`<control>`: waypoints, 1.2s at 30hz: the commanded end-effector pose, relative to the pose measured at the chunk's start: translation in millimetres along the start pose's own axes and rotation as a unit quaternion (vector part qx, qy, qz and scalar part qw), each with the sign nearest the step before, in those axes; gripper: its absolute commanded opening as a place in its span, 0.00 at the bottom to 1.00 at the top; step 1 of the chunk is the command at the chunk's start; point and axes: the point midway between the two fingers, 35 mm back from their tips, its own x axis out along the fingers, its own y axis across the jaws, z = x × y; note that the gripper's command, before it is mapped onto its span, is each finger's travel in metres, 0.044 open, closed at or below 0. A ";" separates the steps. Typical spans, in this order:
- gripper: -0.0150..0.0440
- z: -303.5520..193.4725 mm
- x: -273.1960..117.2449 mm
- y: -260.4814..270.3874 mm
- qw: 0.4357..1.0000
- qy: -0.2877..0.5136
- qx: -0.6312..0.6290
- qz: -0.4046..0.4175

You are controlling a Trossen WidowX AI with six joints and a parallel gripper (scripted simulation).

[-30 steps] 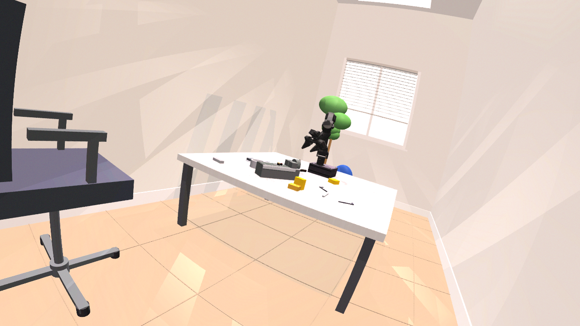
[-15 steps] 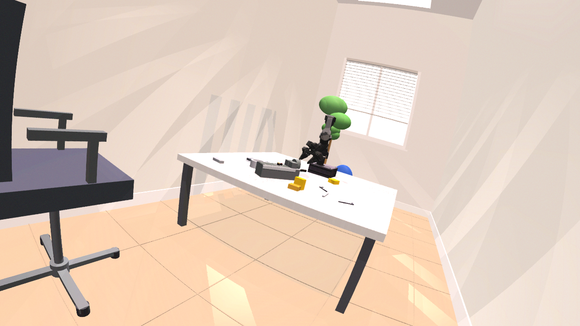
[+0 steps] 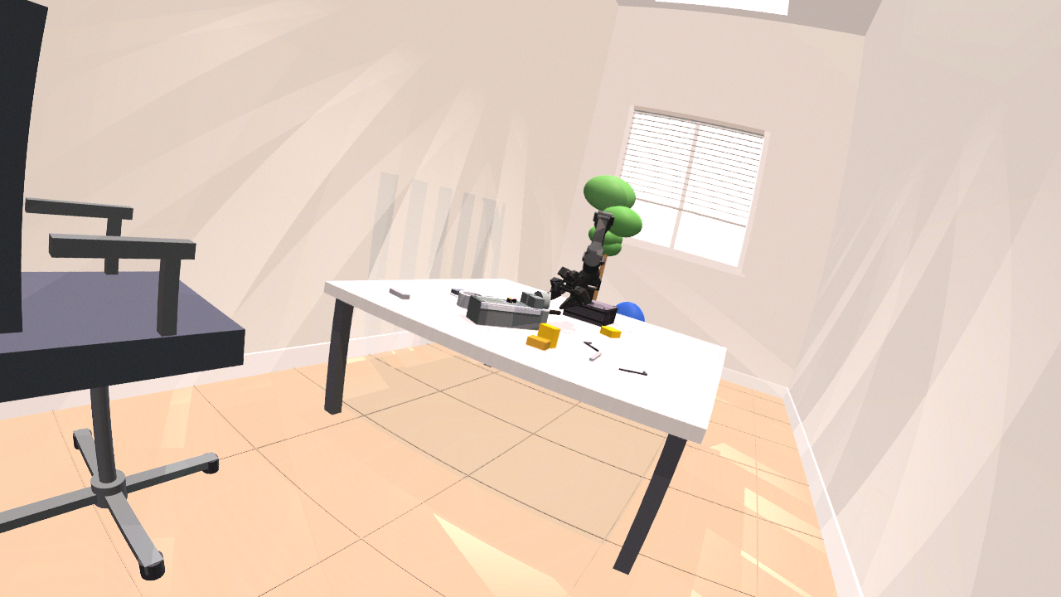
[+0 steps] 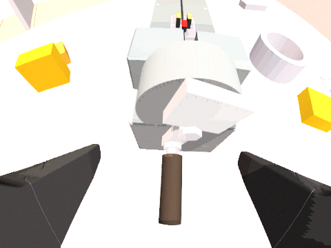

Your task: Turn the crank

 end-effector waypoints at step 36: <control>0.73 -36.5 34.4 -3.0 1.000 0.000 0.000 -0.003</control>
